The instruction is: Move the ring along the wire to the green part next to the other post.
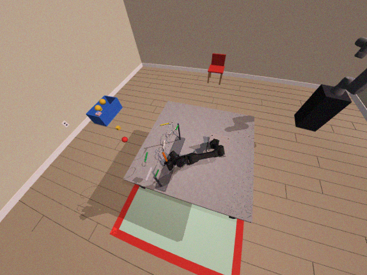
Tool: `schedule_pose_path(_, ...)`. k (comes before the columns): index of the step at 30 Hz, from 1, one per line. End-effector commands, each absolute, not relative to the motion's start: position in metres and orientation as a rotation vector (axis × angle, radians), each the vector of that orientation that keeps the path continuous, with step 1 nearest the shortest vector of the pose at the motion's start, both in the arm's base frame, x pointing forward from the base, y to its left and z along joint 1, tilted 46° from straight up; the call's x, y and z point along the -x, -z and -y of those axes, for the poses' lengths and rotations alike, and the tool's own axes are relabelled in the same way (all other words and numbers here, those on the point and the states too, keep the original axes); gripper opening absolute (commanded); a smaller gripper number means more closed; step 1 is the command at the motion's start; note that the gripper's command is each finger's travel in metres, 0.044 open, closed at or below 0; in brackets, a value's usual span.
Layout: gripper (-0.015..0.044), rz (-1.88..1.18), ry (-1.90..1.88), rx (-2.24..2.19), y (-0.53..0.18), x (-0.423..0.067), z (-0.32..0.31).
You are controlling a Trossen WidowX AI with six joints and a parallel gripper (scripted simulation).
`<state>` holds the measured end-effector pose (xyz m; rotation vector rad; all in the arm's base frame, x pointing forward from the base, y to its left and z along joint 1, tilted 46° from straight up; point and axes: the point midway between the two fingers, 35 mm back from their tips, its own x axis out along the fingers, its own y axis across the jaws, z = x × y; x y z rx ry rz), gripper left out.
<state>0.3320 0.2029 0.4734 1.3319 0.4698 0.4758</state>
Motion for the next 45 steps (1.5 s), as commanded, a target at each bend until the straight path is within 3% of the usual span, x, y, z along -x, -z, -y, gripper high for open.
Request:
schedule_pose_path(1, -0.015, -0.473, -0.491, -1.406, -0.474, -0.331, -0.204)
schedule_pose_path(45, -0.015, -0.407, -0.613, -1.973, -0.506, -0.332, -0.199)
